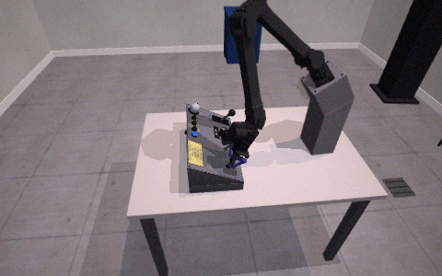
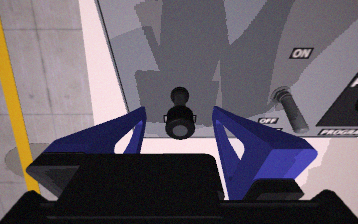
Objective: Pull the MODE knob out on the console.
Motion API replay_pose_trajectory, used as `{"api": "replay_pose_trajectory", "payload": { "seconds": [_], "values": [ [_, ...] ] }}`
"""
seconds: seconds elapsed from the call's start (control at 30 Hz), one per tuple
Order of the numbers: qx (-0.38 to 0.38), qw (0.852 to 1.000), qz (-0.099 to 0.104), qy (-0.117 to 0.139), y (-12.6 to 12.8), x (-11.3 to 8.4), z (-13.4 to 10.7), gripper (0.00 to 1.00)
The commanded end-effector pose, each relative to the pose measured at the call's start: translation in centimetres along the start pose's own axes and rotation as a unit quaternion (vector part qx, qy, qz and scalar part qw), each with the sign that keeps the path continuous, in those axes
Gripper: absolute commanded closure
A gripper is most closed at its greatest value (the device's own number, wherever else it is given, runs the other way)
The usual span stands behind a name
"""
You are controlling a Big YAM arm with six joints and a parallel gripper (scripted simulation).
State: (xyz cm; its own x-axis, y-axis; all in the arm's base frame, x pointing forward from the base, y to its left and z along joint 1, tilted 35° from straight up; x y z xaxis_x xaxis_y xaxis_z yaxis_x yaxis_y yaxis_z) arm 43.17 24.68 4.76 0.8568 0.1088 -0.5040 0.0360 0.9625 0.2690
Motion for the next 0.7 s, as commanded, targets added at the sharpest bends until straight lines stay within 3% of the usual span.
{"api": "replay_pose_trajectory", "payload": {
  "seconds": [0.0, 0.33, 0.5, 0.67],
  "values": [
    [0.005, 1.000, 0.000, -0.001, -0.1, -0.3, 0.0, 0.30],
    [0.008, 1.000, 0.006, -0.008, 0.4, -0.8, 0.7, 0.30],
    [0.005, 1.000, 0.008, -0.004, 0.7, -2.7, 0.4, 0.30],
    [0.005, 1.000, 0.008, -0.004, 0.6, -6.1, 0.3, 0.30]
  ]
}}
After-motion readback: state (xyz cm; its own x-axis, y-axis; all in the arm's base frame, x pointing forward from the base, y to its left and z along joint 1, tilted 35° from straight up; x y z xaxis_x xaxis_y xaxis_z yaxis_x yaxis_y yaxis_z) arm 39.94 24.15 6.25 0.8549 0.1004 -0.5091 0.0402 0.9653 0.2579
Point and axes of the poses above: the point where the finger pads meet when closed, its own x axis out along the fingers, its own y axis across the jaws, z = x × y, the point moved 9 cm from there along -x, back along the fingers, and after that the axes turned 15 degrees about x, right-handed, at the moved point
